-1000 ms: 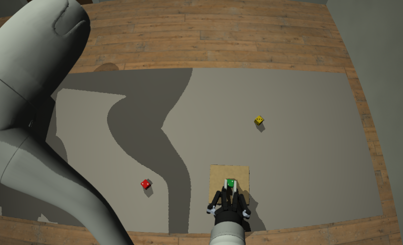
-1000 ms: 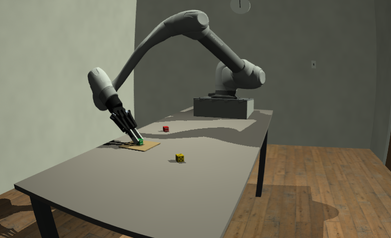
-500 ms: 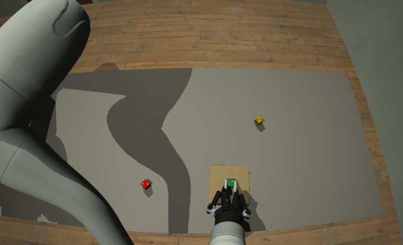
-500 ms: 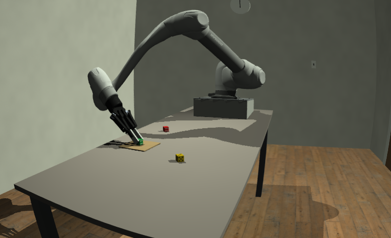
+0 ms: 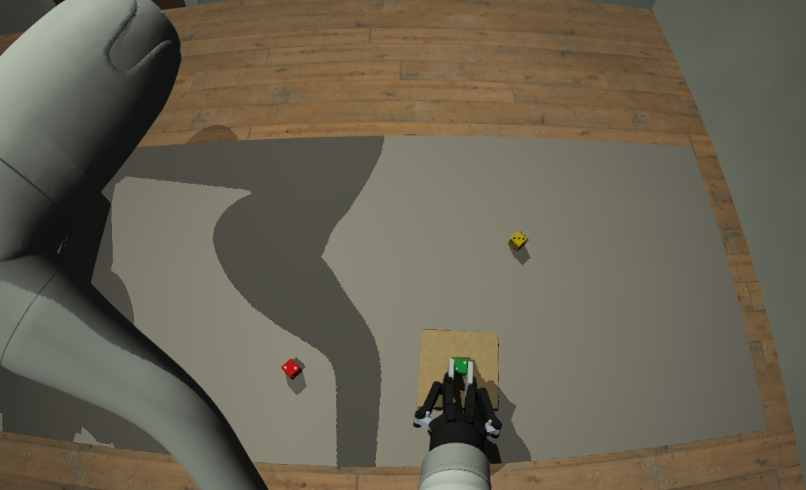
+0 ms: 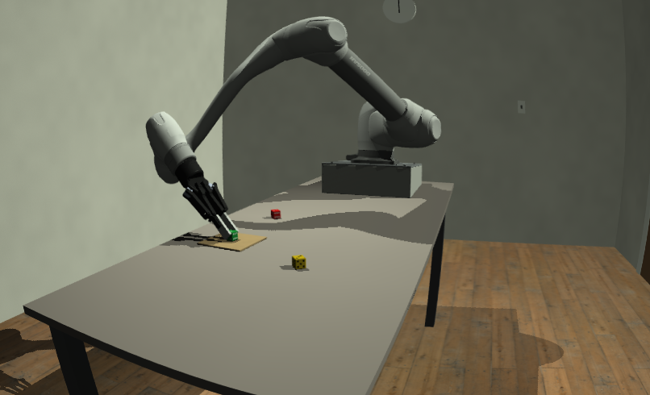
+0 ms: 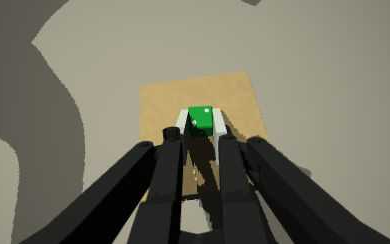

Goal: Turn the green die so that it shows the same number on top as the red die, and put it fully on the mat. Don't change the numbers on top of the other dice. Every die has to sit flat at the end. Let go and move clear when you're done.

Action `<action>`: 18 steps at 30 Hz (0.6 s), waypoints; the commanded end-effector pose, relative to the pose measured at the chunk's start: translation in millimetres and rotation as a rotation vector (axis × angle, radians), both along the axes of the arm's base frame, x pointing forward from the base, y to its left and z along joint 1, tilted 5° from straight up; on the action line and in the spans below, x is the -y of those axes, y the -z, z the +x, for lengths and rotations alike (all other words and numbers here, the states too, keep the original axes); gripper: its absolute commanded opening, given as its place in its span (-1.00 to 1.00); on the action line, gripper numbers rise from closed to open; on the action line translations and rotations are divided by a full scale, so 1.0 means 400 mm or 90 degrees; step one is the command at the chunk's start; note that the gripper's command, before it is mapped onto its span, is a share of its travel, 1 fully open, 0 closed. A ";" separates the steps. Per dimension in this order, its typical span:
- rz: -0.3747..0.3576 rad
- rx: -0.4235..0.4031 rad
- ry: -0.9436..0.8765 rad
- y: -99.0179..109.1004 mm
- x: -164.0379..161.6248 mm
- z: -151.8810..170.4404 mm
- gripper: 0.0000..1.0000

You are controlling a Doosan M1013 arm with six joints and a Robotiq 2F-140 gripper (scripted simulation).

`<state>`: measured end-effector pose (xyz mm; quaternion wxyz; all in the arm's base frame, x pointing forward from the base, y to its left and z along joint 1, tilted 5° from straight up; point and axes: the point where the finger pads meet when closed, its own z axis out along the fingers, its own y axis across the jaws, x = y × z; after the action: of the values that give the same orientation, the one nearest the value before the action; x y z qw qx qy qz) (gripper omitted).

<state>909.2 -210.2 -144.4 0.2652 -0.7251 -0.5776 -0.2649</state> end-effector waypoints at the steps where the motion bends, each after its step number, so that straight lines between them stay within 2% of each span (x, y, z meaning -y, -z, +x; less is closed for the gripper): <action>1: 0.000 0.000 0.000 -0.001 0.000 0.000 -0.53; 17: 0.000 0.000 0.000 -0.001 0.000 0.000 -0.36; 18: 0.000 0.000 0.000 -0.001 0.000 0.000 -0.14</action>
<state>909.2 -210.2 -144.4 0.2652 -0.7251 -0.5776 -0.2649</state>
